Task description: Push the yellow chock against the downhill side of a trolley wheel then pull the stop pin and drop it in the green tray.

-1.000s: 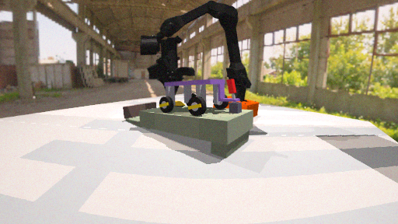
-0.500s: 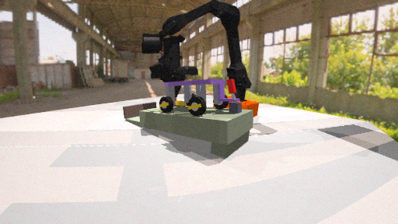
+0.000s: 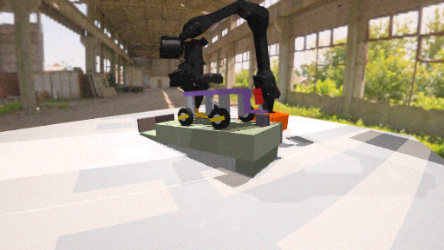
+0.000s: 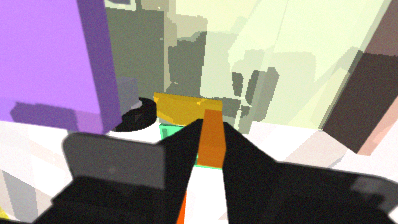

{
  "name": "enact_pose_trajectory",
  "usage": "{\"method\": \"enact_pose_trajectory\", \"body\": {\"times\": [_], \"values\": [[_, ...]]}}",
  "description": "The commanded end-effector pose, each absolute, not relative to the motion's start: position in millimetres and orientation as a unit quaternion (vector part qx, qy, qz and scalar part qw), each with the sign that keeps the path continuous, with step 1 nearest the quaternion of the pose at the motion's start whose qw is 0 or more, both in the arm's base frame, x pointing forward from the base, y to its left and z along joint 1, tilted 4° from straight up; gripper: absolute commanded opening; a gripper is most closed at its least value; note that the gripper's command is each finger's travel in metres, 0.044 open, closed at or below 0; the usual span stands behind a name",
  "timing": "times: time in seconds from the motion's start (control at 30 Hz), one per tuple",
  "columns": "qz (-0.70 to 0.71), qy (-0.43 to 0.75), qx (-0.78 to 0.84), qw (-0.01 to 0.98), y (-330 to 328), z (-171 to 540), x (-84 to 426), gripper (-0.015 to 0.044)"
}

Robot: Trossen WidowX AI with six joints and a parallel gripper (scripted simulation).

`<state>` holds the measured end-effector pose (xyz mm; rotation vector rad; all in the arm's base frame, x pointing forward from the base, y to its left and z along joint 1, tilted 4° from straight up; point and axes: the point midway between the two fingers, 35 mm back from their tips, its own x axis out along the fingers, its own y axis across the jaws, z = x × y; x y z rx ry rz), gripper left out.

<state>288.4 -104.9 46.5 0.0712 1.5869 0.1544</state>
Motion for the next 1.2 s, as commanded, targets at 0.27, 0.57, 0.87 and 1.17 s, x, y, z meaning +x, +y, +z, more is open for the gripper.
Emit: {"method": "enact_pose_trajectory", "body": {"times": [0.27,0.57,0.87,1.17], "values": [[0.07,0.712,0.032,0.698,-105,46,288,0.0131],[0.072,0.712,0.035,0.698,-108,63,288,0.019],[0.072,0.712,0.035,0.698,-112,93,288,0.019],[0.07,0.714,0.037,0.696,-113,98,288,0.0295]]}}
